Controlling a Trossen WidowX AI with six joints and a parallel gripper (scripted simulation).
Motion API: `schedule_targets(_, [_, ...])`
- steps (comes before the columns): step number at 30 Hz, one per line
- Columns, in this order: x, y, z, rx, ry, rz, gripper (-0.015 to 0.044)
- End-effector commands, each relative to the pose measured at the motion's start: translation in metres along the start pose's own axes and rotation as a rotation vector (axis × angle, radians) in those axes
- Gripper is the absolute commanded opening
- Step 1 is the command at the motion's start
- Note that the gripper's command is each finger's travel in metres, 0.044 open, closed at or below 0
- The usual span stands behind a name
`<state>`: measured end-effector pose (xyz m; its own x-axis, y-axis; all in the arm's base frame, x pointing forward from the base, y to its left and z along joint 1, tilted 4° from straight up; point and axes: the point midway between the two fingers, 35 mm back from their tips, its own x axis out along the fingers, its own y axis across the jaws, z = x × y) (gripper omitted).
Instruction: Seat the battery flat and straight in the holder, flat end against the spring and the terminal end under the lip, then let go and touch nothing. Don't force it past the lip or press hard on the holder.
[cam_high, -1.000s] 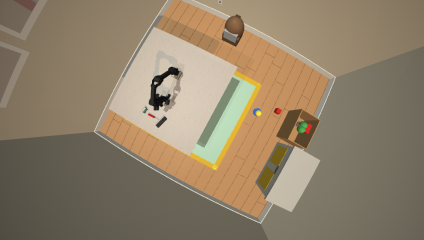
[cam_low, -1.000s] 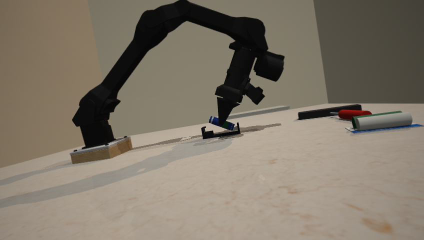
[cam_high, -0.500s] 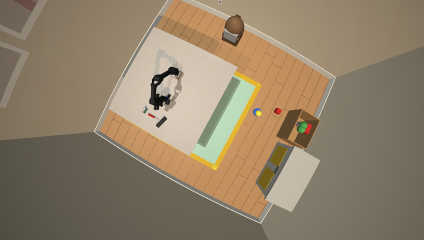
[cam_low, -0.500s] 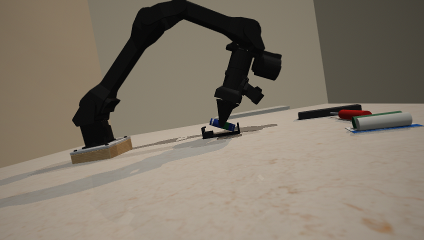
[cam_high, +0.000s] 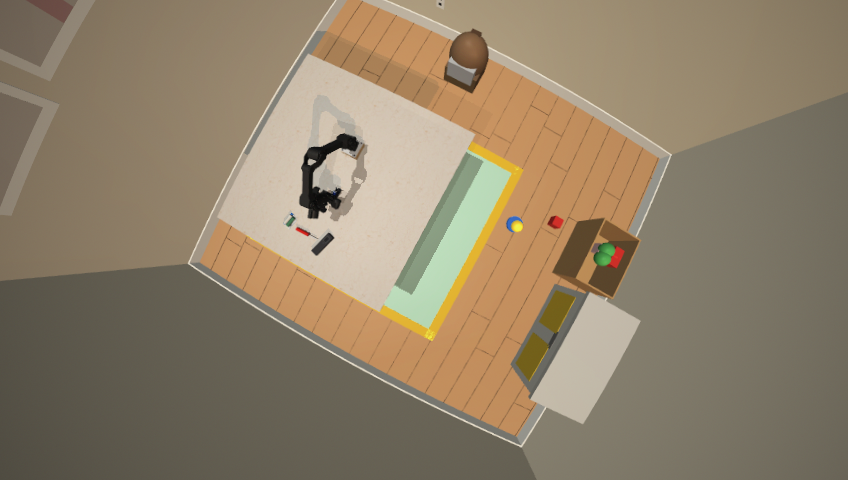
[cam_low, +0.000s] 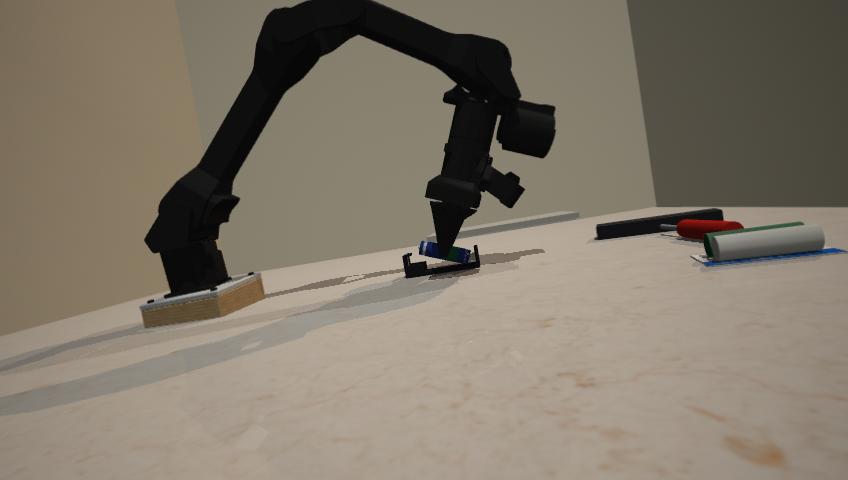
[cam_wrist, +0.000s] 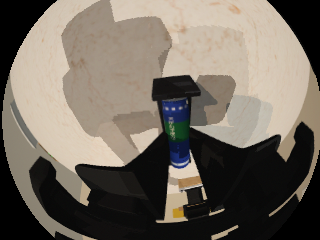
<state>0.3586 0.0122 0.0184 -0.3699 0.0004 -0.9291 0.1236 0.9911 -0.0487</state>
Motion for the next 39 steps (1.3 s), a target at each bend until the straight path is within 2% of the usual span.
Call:
schedule_targets(1, [-0.0005, 0.0, 0.0026, 0.002, -0.033, -0.002, 0.0062])
schedule_targets(39, [0.0064, 0.0002, -0.001, -0.001, -0.183, -0.003, 0.0062])
